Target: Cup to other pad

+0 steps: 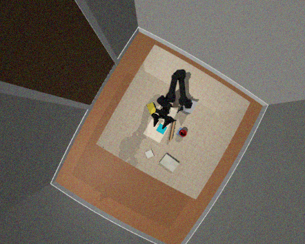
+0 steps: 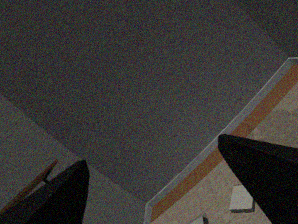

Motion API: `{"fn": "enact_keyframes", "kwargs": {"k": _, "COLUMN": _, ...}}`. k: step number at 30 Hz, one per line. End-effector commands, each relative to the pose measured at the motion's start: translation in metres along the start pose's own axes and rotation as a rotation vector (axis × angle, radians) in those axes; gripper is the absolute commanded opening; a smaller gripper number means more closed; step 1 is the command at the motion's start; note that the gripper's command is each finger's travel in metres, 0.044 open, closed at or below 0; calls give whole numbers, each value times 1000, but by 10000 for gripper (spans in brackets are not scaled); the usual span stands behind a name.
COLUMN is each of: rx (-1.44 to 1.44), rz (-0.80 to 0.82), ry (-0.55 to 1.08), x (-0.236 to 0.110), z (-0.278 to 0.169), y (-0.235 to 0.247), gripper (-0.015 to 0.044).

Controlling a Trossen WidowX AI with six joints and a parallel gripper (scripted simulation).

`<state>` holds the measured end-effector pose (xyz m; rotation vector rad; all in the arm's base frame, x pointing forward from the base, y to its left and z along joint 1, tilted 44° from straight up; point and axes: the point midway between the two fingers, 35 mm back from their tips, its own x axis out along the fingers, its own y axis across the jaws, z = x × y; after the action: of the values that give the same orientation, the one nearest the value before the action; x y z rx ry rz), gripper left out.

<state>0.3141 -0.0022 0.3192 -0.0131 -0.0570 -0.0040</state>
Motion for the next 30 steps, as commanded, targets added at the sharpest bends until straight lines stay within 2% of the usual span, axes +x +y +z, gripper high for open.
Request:
{"fn": "enact_keyframes", "kwargs": {"k": 1, "rx": 12, "rz": -1, "ry": 12, "x": 2, "z": -3, "y": 0, "gripper": 374}}
{"fn": "enact_keyframes", "kwargs": {"k": 5, "rx": 233, "rz": -41, "ry": 256, "x": 27, "z": -58, "y": 9, "gripper": 269}}
{"fn": "enact_keyframes", "kwargs": {"k": 10, "rx": 495, "rz": -207, "ry": 598, "x": 42, "z": -145, "y": 26, "gripper": 148}}
{"fn": "enact_keyframes", "kwargs": {"k": 15, "rx": 651, "rz": -485, "ry": 866, "x": 30, "z": -222, "y": 39, "gripper": 148}}
{"fn": "enact_keyframes", "kwargs": {"k": 20, "rx": 691, "rz": -783, "ry": 1009, "x": 6, "z": -278, "y": 46, "gripper": 148}}
{"fn": "enact_keyframes", "kwargs": {"k": 25, "rx": 636, "rz": -1122, "ry": 1047, "x": -33, "z": -320, "y": 44, "gripper": 148}}
{"fn": "enact_keyframes", "kwargs": {"k": 30, "rx": 475, "rz": -1453, "ry": 939, "x": -76, "z": -346, "y": 35, "gripper": 148}}
